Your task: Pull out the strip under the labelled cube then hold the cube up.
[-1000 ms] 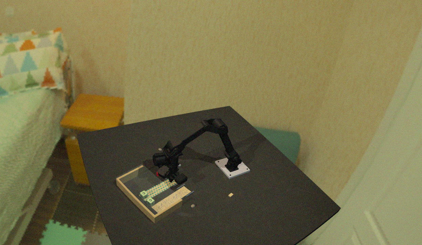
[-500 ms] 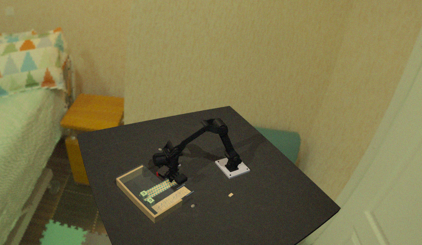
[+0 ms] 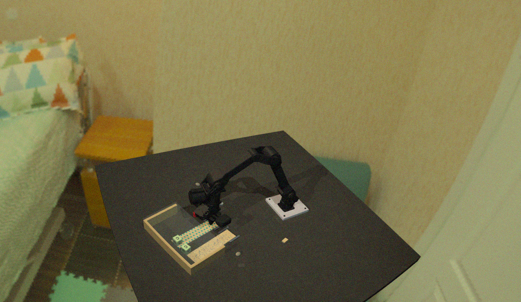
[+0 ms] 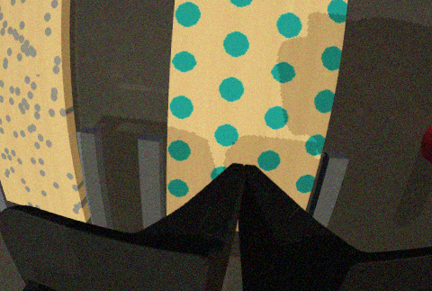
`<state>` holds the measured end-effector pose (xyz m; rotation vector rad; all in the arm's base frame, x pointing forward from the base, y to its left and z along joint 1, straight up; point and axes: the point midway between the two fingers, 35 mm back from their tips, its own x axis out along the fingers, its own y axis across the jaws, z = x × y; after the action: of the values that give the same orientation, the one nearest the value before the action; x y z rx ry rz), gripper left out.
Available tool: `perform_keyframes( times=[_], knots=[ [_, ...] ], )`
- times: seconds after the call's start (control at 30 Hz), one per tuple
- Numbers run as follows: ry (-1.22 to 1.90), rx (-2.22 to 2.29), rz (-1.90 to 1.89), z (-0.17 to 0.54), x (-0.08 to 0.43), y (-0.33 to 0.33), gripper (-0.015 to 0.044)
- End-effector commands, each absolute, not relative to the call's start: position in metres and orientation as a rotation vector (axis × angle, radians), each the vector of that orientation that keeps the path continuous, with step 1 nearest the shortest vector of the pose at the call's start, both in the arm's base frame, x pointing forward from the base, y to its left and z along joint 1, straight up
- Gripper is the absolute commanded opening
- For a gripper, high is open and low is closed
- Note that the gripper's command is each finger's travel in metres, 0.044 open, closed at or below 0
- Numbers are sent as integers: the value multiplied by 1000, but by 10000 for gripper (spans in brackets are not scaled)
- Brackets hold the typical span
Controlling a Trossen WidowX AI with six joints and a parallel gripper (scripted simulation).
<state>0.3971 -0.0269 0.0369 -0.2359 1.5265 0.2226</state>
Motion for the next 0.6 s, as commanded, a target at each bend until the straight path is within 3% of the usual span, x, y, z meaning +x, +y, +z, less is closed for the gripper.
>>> perform_keyframes(
  times=[0.0, 0.57],
  knots=[
    [1523, -238, 227, 35, 396, -27, 0],
    [1525, -238, 227, 33, 372, -35, 0]
  ],
)
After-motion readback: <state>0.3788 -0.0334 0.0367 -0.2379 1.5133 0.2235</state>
